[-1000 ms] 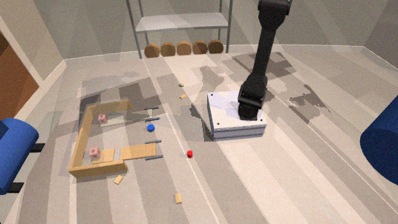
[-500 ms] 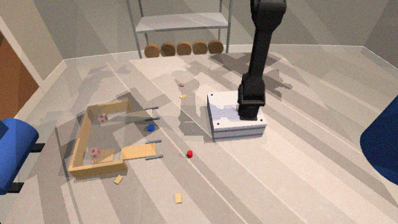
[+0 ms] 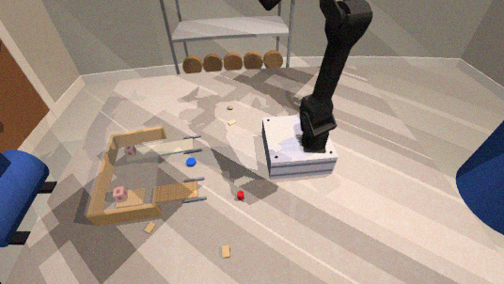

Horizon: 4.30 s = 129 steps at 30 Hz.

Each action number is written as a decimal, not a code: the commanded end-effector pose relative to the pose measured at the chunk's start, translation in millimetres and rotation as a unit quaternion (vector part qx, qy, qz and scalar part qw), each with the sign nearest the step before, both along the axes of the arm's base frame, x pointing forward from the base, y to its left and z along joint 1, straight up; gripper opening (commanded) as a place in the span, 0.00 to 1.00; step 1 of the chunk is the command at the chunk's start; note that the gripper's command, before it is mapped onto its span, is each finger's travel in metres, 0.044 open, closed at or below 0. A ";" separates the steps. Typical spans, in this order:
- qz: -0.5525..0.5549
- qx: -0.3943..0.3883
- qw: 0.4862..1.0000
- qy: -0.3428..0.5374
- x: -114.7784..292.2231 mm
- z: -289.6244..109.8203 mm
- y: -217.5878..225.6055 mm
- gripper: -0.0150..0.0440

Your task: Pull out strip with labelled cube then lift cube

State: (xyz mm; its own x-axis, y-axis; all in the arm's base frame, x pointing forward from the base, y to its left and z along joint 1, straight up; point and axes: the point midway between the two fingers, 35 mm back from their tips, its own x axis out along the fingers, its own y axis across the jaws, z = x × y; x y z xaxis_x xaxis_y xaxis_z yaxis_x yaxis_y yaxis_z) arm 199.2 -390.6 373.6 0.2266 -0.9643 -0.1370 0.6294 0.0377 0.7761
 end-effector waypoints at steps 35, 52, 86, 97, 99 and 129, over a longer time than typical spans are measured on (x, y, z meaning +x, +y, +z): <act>0.712 -0.220 0.543 0.388 119.2 -228.1 434.2 0.93; 0.711 -0.209 0.530 0.412 129.2 -229.2 430.5 0.80; 0.722 0.028 0.233 0.651 233.8 -338.3 341.7 0.25; 0.722 0.028 0.233 0.651 234.2 -356.6 342.8 0.25; 0.722 0.028 0.233 0.651 234.2 -359.9 343.0 0.25; 0.722 0.028 0.233 0.651 232.1 -399.8 345.7 0.25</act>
